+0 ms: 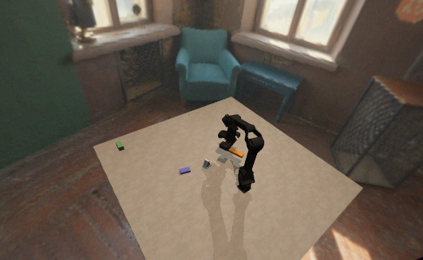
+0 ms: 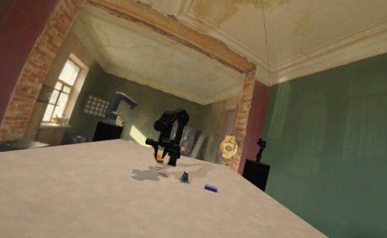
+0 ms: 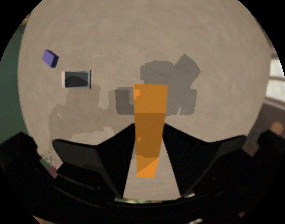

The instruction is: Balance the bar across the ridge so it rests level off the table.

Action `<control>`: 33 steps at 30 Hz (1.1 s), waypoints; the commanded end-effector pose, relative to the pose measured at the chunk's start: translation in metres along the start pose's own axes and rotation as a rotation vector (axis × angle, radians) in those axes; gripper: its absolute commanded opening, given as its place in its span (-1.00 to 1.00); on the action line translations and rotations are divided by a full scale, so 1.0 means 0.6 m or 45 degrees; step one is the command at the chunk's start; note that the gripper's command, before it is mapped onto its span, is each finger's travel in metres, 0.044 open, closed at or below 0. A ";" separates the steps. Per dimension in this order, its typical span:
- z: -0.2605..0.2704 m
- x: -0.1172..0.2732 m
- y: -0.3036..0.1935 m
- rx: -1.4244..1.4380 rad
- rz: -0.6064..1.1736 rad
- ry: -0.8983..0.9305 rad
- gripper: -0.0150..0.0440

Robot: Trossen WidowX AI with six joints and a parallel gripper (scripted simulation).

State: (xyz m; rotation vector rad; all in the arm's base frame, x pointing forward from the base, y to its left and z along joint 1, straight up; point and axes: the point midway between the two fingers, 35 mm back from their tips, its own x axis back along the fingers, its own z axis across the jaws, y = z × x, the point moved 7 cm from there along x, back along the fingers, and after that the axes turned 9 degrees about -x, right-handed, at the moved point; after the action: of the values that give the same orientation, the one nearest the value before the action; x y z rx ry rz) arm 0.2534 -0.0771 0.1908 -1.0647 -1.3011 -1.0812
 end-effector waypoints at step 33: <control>0.108 0.054 0.070 0.787 -0.012 -0.009 -0.49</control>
State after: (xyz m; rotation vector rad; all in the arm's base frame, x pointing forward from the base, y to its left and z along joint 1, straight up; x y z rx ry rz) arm 0.2778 -0.0156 0.2238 -0.6568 -1.4900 -0.6802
